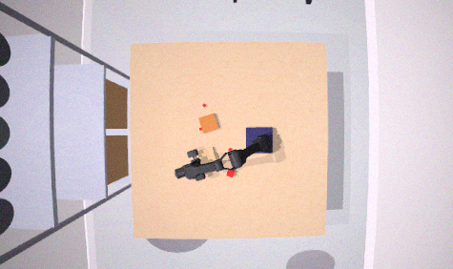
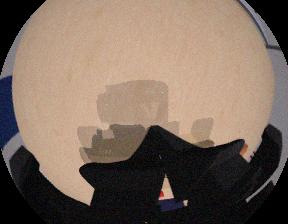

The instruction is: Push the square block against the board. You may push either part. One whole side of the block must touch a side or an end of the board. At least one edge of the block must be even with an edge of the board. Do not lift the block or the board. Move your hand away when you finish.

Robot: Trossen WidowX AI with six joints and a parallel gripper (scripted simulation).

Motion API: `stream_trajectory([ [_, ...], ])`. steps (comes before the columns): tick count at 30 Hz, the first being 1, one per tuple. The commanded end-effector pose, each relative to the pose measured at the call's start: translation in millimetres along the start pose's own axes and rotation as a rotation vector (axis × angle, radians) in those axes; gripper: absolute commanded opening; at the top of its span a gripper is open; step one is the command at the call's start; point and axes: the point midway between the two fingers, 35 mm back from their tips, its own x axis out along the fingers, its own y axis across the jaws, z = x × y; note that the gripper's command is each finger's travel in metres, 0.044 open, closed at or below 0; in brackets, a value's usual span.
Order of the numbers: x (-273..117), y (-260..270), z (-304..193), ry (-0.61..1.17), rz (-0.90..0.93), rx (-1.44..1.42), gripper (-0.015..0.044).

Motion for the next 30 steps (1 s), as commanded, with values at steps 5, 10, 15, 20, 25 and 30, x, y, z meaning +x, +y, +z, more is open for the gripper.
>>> stream_trajectory([
  [5, -1, 0, -12, 0.000, 0.001, 0.004, 0.0000],
  [10, -2, 1, -19, 0.000, 0.001, 0.004, 0.0000],
  [15, -2, 1, -26, 0.001, 0.001, 0.004, 0.0000],
  [20, -2, 1, -34, 0.001, 0.001, 0.004, 0.0000],
  [25, -1, 1, -41, 0.002, 0.001, 0.004, 0.0000],
  [30, -1, 1, -49, 0.002, 0.001, 0.004, 0.0000],
])
